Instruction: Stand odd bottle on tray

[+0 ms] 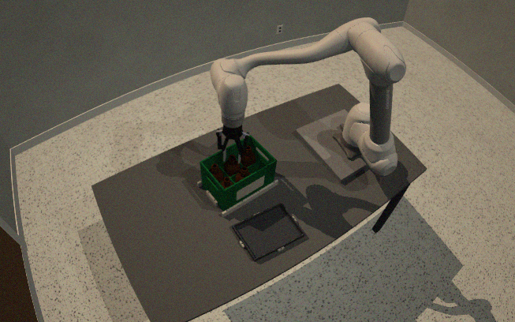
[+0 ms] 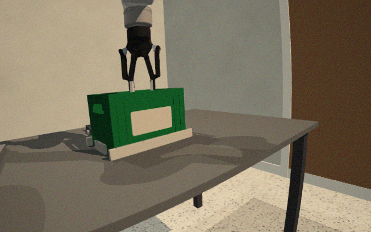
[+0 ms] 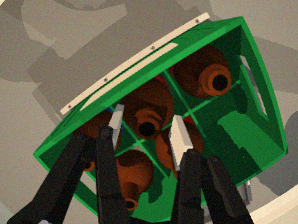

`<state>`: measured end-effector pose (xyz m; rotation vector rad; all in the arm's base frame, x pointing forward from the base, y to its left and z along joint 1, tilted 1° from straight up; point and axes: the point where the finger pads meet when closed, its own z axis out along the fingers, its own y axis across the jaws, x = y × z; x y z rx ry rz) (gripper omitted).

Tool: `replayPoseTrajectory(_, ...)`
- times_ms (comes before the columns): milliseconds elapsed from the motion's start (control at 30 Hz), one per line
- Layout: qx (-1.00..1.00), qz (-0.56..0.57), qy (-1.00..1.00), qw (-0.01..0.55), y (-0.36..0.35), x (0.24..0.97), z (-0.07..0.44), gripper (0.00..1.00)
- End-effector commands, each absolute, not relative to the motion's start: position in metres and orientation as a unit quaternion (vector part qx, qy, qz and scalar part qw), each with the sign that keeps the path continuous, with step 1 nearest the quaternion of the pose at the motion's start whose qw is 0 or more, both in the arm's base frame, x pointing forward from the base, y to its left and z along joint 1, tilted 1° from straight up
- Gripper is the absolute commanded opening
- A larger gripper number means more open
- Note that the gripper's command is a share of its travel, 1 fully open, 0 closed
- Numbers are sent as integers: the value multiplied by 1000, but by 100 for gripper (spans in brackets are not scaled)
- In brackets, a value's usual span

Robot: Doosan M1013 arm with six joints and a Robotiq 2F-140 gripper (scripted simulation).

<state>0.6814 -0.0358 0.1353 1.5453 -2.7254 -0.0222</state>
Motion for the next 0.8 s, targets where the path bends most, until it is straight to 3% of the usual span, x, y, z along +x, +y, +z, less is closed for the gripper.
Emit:
replayPoseTrajectory(0,493,-7,-870,4,-36,681,135,38)
replayPoseTrajectory(233,493,-7,-870,4,-36,681,135,38)
replayPoseTrajectory(267,493,-7,-870,4,-36,681,135,0)
replayPoseTrajectory(767,493,-7,-870,4,-36,681,135,0)
